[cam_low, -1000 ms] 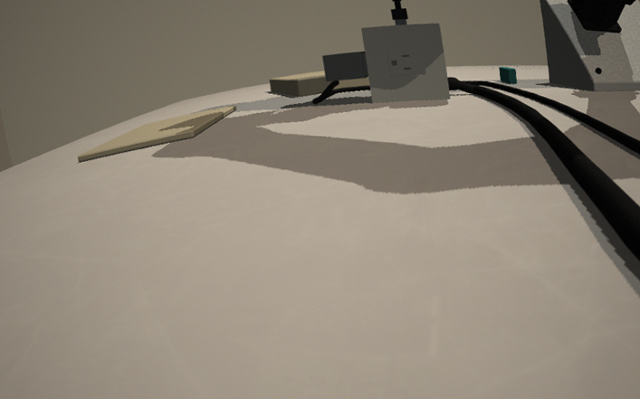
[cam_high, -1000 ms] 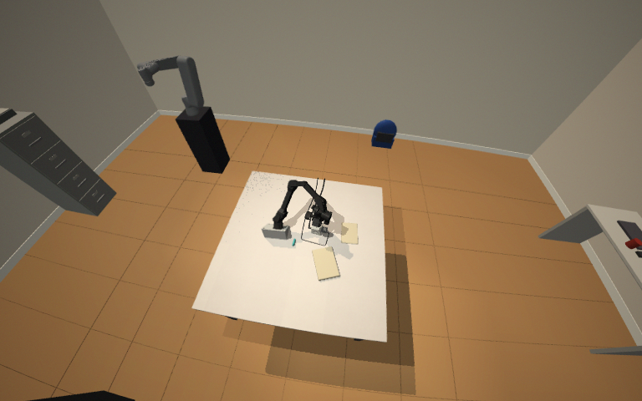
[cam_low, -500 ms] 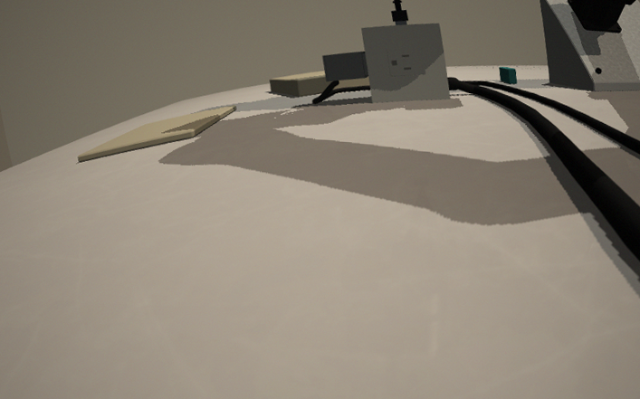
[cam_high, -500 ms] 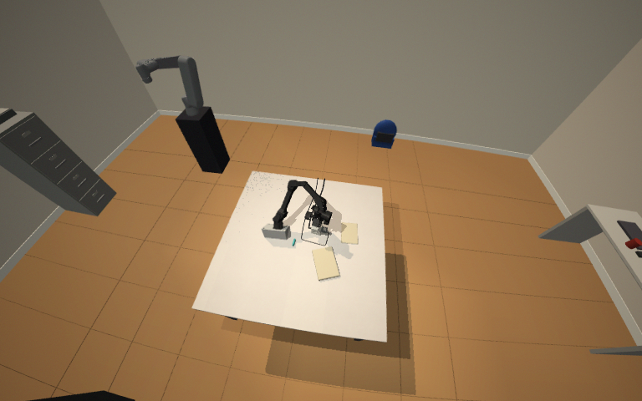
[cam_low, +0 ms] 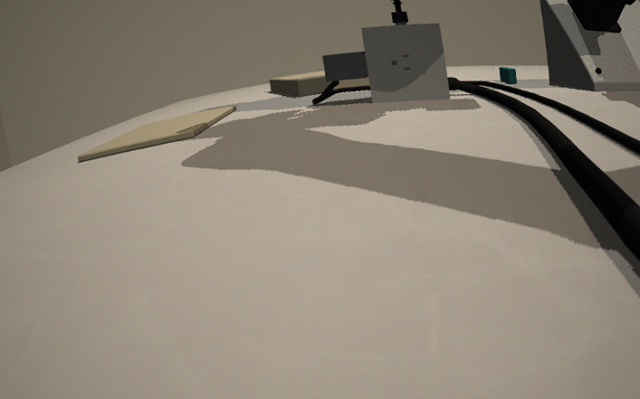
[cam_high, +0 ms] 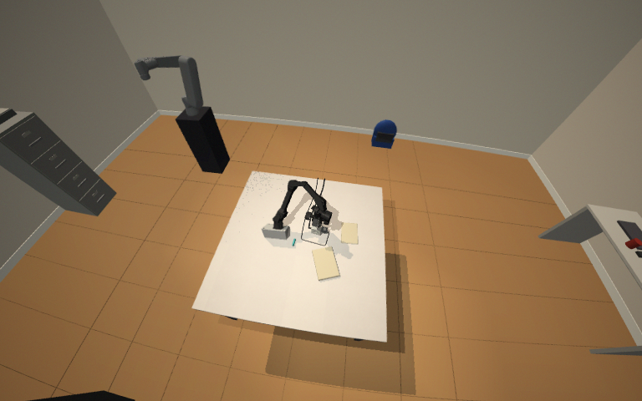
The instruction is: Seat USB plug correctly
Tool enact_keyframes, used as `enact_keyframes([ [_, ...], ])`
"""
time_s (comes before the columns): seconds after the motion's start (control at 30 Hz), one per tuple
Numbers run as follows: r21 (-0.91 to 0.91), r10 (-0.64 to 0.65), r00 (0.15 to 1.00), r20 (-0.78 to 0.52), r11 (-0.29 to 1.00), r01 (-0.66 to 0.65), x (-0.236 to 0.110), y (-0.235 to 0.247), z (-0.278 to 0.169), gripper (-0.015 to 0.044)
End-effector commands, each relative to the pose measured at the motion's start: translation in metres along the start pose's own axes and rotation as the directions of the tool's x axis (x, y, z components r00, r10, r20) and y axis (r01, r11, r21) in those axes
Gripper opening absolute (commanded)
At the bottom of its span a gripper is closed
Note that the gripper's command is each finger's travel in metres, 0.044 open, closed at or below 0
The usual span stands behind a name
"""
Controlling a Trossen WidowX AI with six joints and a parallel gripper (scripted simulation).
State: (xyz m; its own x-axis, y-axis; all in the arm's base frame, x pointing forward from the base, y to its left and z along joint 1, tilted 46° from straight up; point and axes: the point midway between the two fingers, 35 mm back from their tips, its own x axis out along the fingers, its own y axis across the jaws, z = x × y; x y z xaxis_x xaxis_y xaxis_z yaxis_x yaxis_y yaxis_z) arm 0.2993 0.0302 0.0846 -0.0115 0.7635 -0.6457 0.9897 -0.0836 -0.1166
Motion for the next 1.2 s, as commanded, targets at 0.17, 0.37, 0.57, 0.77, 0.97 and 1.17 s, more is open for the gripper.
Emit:
enact_keyframes([
  [0.17, 0.003, 0.001, 1.000, -0.003, 1.000, -0.001, 0.0012, -0.0004, -0.0002, 0.0000],
  [0.37, 0.003, 0.001, 1.000, -0.003, 1.000, -0.001, 0.0019, -0.0004, -0.0002, 0.0000],
  [0.57, 0.003, 0.001, 1.000, -0.003, 1.000, -0.001, 0.0027, -0.0004, -0.0002, 0.0000],
  [0.77, 0.003, 0.001, 1.000, -0.003, 1.000, -0.001, 0.0034, -0.0004, -0.0001, 0.0000],
  [0.97, 0.003, 0.001, 1.000, -0.003, 1.000, -0.001, 0.0041, -0.0004, -0.0001, 0.0000],
  [1.17, 0.003, 0.001, 1.000, -0.003, 1.000, -0.001, 0.0048, -0.0004, 0.0000, 0.0000],
])
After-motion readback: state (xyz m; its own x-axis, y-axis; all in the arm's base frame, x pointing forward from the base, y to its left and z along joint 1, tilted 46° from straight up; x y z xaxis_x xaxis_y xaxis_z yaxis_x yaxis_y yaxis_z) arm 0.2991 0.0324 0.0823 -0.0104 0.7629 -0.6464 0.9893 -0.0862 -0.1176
